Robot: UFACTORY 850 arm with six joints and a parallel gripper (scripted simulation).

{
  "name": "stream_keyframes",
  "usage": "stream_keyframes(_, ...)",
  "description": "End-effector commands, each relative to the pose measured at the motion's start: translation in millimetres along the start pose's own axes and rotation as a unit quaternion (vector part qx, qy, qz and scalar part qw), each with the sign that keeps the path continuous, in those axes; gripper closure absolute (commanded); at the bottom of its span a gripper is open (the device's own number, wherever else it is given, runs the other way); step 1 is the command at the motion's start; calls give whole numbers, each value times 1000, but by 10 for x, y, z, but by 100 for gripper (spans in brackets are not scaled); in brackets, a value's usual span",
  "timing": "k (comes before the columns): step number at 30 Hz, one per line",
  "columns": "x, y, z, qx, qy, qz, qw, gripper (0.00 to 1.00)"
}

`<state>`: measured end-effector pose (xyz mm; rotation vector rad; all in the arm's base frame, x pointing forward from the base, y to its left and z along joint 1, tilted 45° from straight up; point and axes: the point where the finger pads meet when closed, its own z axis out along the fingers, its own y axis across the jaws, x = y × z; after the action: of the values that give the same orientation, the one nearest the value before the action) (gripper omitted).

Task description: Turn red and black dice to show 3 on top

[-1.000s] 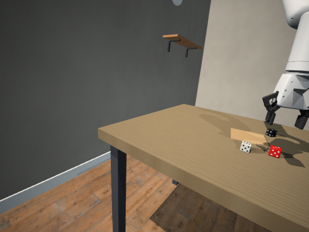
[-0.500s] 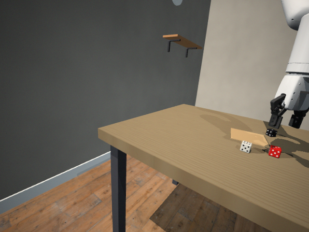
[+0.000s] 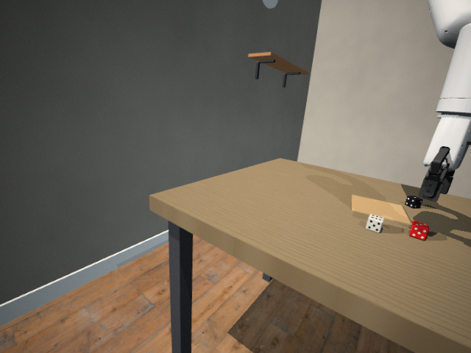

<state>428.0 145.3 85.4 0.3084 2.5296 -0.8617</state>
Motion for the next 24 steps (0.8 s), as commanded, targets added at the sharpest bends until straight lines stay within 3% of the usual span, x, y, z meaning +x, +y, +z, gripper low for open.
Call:
stream_keyframes(1,2,2,8,2,6,-74,997,0)
stream_keyframes(11,14,-2,31,1,6,-193,981,0)
stream_keyframes(19,16,-3,35,1,6,-215,977,0)
stream_keyframes(20,16,-3,35,1,6,-215,977,53)
stream_keyframes(24,16,-3,35,1,6,-215,977,53)
